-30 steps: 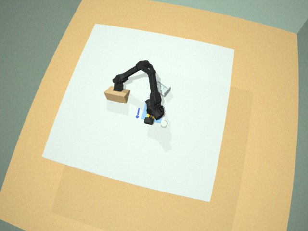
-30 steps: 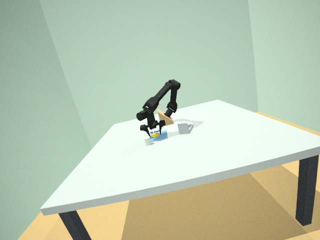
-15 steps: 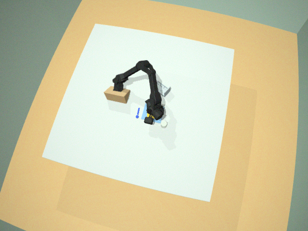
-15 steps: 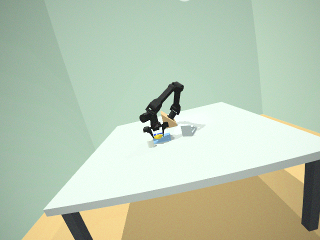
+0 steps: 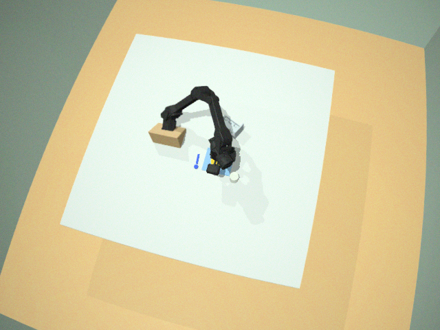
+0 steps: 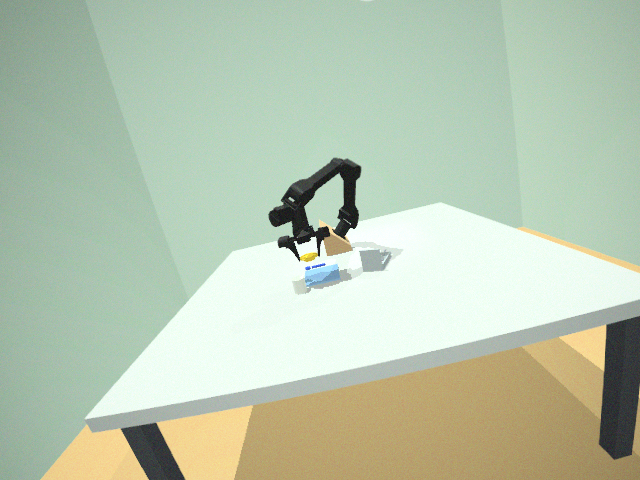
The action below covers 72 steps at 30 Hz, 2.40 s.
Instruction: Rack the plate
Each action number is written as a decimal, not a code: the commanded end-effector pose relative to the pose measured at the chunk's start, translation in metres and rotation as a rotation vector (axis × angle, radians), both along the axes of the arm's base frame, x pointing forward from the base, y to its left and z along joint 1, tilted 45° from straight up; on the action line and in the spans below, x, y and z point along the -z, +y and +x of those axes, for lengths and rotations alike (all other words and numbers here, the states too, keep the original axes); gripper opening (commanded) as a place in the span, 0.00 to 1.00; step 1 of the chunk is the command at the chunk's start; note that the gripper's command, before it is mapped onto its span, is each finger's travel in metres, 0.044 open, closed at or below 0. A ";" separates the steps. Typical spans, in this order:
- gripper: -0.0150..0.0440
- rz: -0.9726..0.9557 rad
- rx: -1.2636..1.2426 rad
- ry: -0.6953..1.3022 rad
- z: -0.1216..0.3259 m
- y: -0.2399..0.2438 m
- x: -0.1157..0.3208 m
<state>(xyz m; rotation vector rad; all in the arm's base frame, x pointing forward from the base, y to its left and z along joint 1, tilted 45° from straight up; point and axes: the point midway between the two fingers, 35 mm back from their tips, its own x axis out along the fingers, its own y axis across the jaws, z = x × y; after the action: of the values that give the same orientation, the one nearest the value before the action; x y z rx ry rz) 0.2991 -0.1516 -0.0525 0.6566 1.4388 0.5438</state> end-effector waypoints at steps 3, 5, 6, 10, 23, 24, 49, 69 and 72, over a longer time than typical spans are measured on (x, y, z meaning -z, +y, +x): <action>0.25 -0.009 -0.001 -0.006 -0.001 -0.022 -0.021; 0.25 -0.009 -0.001 -0.006 -0.002 -0.028 -0.027; 0.25 -0.008 -0.001 -0.006 -0.002 -0.030 -0.029; 0.25 -0.008 -0.001 -0.006 -0.003 -0.041 -0.041; 0.25 -0.002 0.114 0.099 0.001 -0.038 -0.075; 0.25 -0.001 0.140 0.122 0.001 -0.035 -0.079; 0.25 0.057 0.780 0.687 -0.007 0.056 -0.179; 0.25 0.149 1.266 1.144 -0.046 0.131 -0.233; 0.25 0.164 1.330 1.211 -0.053 0.141 -0.239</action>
<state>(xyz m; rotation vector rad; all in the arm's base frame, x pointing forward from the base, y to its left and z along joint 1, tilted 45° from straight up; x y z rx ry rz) 0.2546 -0.0226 0.1784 1.9475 1.5926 -0.8774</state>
